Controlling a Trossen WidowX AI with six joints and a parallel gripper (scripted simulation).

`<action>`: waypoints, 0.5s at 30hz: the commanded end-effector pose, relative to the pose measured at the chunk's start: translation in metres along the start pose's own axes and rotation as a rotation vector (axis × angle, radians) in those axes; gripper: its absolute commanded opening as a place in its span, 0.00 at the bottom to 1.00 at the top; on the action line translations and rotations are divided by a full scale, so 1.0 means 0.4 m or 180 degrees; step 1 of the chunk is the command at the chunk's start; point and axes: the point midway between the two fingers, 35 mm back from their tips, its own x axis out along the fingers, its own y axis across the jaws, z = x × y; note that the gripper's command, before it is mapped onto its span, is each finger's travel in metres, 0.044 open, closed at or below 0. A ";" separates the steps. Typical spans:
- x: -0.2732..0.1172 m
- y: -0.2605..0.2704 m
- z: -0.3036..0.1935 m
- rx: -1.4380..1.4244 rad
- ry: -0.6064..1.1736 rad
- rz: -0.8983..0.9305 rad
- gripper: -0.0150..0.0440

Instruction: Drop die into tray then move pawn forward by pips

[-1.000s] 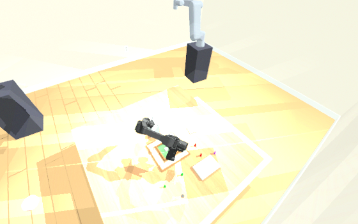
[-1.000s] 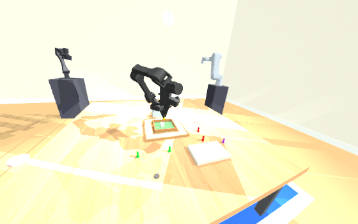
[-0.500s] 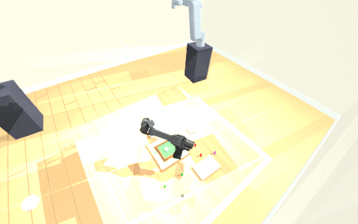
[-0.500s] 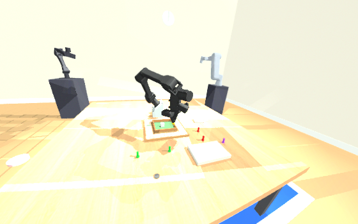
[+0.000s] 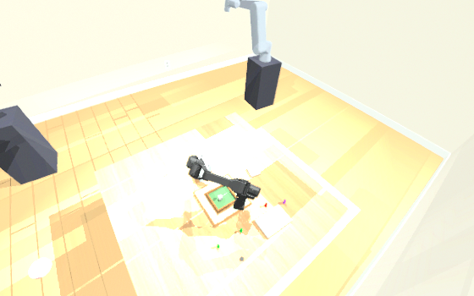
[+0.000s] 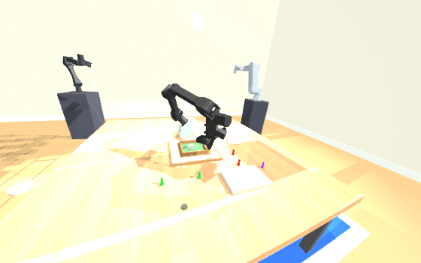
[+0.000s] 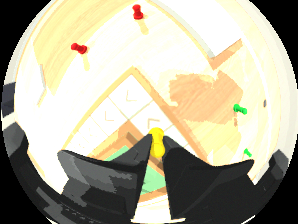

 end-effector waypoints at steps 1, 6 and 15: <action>0.063 0.008 -0.010 -0.0035 0.0072 0.0010 0.25; 0.072 0.008 -0.011 -0.0035 0.0073 0.0009 0.25; 0.081 0.008 -0.011 -0.0035 0.0073 0.0009 0.25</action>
